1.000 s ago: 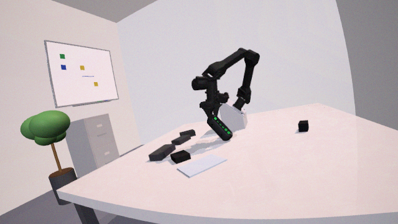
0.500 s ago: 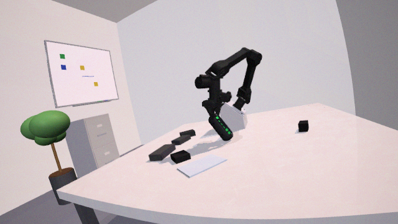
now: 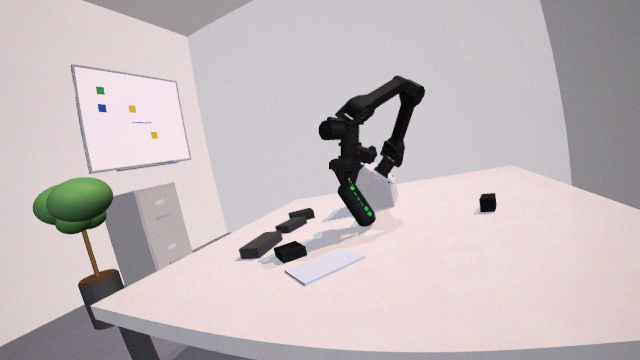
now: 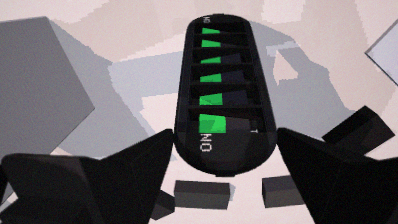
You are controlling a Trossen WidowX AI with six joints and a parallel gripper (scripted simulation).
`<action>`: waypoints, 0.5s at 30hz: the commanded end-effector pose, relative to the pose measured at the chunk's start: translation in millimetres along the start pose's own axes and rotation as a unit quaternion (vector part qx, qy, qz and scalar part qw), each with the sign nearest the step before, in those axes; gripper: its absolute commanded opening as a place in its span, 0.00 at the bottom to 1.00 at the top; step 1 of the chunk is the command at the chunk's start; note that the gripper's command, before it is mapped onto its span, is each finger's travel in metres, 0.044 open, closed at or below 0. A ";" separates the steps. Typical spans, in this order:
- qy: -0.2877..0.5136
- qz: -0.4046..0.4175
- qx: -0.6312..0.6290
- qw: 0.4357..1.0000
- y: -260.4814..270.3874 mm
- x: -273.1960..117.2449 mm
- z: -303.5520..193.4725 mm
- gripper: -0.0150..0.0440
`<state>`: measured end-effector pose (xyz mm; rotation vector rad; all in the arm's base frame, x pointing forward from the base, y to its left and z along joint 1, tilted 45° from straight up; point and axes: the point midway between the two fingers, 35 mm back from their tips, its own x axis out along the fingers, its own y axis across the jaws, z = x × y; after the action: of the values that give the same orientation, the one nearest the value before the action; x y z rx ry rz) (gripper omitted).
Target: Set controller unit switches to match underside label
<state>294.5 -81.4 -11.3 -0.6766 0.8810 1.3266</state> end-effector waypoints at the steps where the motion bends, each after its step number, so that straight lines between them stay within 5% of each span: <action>1: -0.001 -0.001 -0.001 1.000 -0.2 -1.7 7.6 0.82; 15: 0.014 -0.001 -0.001 1.000 -0.2 -5.7 19.2 0.82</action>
<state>296.4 -73.9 -0.7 -0.6993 0.9071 1.3178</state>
